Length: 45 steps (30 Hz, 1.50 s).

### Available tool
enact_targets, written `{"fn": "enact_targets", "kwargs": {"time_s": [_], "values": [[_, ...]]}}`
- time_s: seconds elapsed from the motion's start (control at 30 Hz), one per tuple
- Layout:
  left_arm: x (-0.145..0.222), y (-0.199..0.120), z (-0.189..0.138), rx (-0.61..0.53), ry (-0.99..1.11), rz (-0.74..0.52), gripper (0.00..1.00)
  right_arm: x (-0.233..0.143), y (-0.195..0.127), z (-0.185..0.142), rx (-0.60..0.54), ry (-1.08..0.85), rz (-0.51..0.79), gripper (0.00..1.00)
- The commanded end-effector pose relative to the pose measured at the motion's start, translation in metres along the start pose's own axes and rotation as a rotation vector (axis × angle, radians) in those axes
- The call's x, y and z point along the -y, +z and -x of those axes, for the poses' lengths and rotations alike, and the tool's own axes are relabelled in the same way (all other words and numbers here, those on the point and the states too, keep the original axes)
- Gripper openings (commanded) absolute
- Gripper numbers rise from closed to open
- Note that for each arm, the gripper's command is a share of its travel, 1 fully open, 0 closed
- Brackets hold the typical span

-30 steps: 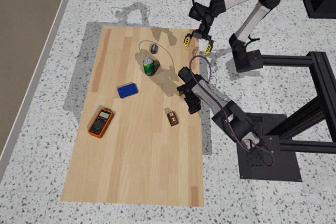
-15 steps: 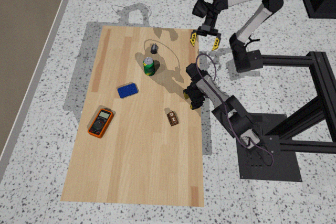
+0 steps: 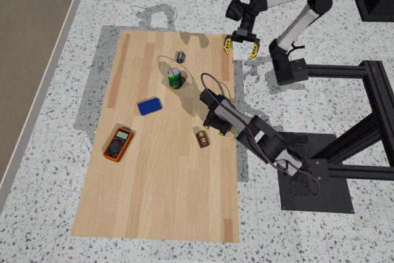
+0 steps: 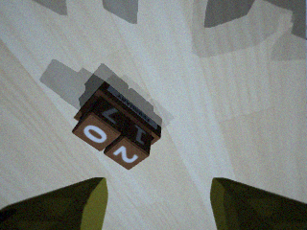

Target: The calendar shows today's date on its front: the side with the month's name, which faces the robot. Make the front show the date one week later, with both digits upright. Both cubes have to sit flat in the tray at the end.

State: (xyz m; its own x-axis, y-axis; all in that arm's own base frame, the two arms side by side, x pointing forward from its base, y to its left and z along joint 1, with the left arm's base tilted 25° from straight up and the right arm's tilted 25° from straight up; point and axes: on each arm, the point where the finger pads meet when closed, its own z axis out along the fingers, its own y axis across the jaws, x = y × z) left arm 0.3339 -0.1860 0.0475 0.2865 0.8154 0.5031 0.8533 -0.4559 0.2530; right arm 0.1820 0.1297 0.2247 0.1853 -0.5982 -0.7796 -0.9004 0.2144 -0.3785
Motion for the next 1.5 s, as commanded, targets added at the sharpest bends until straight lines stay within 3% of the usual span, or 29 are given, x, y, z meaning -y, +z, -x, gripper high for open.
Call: {"fn": "enact_targets", "kwargs": {"time_s": [0.0, 0.37, 1.03, 1.43, 1.47], "values": [[-0.021, 0.005, 0.001, 0.068, -0.283, -0.006, 0.55, 0.006, -0.006, 0.011, 0.017, -0.032, -0.019, 1.00], [-0.032, 0.048, -0.028, 0.116, -0.790, -0.115, 0.55, 0.019, 0.018, -0.019, -0.044, 0.106, -0.023, 1.00], [-0.040, 0.081, -0.032, 0.107, -0.791, -0.126, 0.52, 0.032, 0.028, -0.025, -0.044, 0.176, -0.046, 1.00], [-0.037, 0.070, -0.035, 0.120, -0.808, -0.092, 0.19, 0.030, 0.028, -0.026, -0.043, 0.181, -0.038, 1.00], [-0.037, 0.070, -0.035, 0.120, -0.808, -0.093, 0.20, 0.030, 0.028, -0.026, -0.043, 0.181, -0.038, 1.00]]}}
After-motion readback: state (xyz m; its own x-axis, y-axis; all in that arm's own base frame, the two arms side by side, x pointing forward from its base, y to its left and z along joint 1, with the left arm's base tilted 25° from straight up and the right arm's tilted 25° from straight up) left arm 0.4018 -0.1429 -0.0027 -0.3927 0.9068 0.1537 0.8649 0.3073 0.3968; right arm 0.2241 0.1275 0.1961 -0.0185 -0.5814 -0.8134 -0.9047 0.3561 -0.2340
